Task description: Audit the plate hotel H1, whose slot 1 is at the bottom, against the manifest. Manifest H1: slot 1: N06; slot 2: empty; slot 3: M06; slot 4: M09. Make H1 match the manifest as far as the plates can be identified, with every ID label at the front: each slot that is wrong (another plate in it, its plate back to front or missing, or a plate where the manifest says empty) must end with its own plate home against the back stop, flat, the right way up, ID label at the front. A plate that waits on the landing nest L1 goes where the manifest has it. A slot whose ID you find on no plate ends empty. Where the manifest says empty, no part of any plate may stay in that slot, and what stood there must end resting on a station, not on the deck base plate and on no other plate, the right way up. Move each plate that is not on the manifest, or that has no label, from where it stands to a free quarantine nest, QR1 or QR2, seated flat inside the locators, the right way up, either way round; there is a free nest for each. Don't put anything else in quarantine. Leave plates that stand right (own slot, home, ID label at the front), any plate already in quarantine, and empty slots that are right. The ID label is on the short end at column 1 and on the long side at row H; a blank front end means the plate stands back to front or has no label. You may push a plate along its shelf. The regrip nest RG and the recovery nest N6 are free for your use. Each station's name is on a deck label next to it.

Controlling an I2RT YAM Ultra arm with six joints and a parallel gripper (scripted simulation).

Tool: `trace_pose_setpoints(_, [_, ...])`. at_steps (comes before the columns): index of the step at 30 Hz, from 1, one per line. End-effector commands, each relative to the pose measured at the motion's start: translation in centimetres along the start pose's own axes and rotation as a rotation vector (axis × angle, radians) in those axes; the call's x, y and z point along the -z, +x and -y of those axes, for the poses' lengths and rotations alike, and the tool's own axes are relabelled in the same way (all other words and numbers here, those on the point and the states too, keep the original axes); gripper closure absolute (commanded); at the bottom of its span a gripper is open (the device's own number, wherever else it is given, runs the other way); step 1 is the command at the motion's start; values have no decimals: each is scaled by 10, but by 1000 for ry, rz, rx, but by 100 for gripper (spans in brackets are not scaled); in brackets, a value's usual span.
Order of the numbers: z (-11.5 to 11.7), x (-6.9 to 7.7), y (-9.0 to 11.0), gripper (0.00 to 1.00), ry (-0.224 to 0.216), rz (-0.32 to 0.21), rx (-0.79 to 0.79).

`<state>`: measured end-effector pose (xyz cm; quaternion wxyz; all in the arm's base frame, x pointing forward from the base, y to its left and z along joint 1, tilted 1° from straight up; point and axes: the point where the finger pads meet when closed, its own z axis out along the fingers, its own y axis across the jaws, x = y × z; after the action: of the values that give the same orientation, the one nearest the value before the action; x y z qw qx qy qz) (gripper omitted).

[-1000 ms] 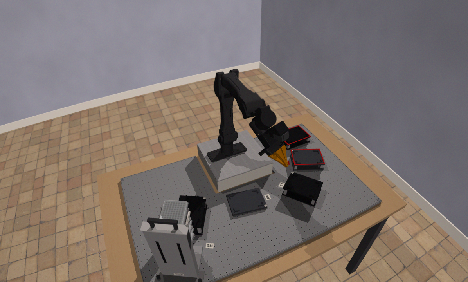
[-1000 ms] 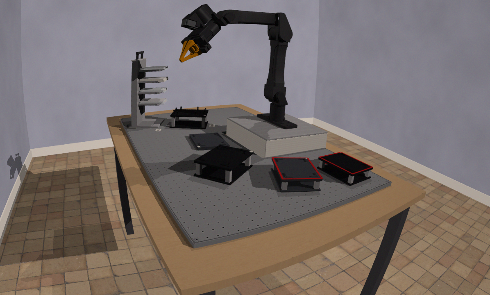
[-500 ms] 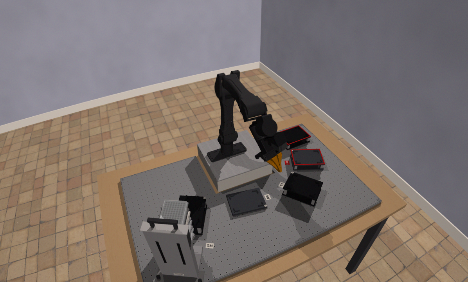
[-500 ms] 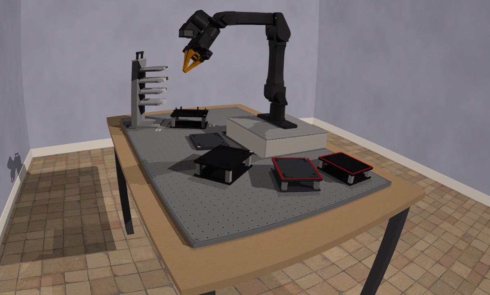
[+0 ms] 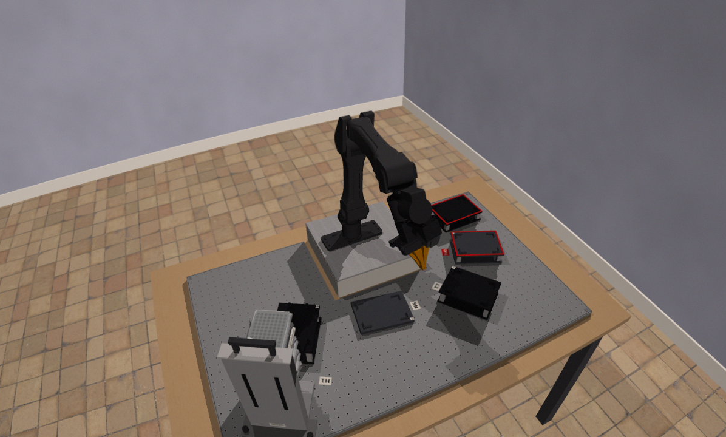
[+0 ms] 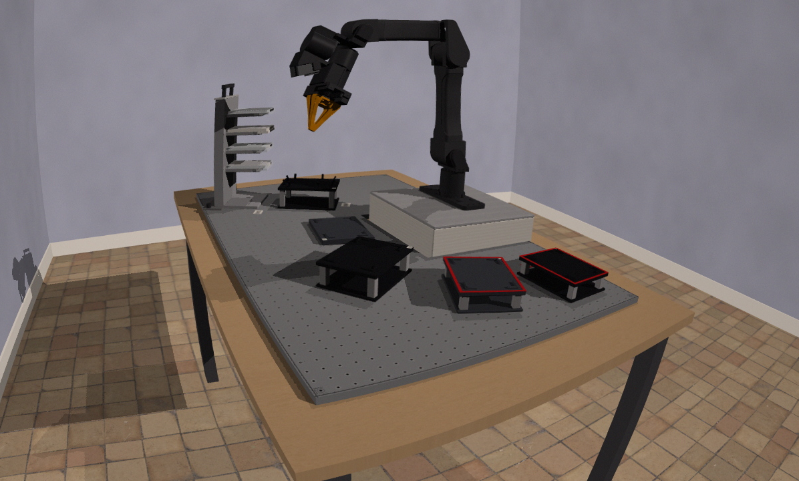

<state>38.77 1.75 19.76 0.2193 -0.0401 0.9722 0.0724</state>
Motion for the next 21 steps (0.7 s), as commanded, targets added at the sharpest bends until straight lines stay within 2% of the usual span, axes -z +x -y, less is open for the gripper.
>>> trace_pose_setpoints(1, [1, 4, 4, 100, 25, -58, -21])
trace_pose_setpoints(3, [7, 3, 10, 100, 36, -73, -38])
trace_pose_setpoints(4, [9, 6, 24, 100, 38, -79, -45])
trace_pose_setpoints(5, [10, 5, 27, 100, 38, -79, -42])
trace_pose_setpoints(6, [10, 5, 30, 100, 45, -104, -52])
trace_pose_setpoints(7, [9, 3, 23, 100, 49, -119, -48])
trace_pose_setpoints(9, [8, 0, 30, 100, 59, -166, -53])
trace_pose_setpoints(10, [11, 13, 30, 100, 66, -129, -60])
trace_pose_setpoints(11, [12, 1, 36, 100, 69, -188, -65])
trace_pose_setpoints(12, [10, 0, 39, 100, 75, -215, -65])
trace_pose_setpoints(14, [10, 0, 39, 100, 75, -215, -65])
trace_pose_setpoints(16, [11, 1, 46, 100, 87, -257, -73])
trace_pose_setpoints(17, [14, 13, 46, 100, 93, -220, -80])
trace_pose_setpoints(18, [17, 5, 63, 100, 93, -262, -92])
trace_pose_setpoints(19, [16, 12, 55, 100, 102, -250, -89])
trace_pose_setpoints(20, [16, 2, 59, 100, 106, -306, -90])
trace_pose_setpoints(21, [14, 2, 62, 100, 112, -332, -88])
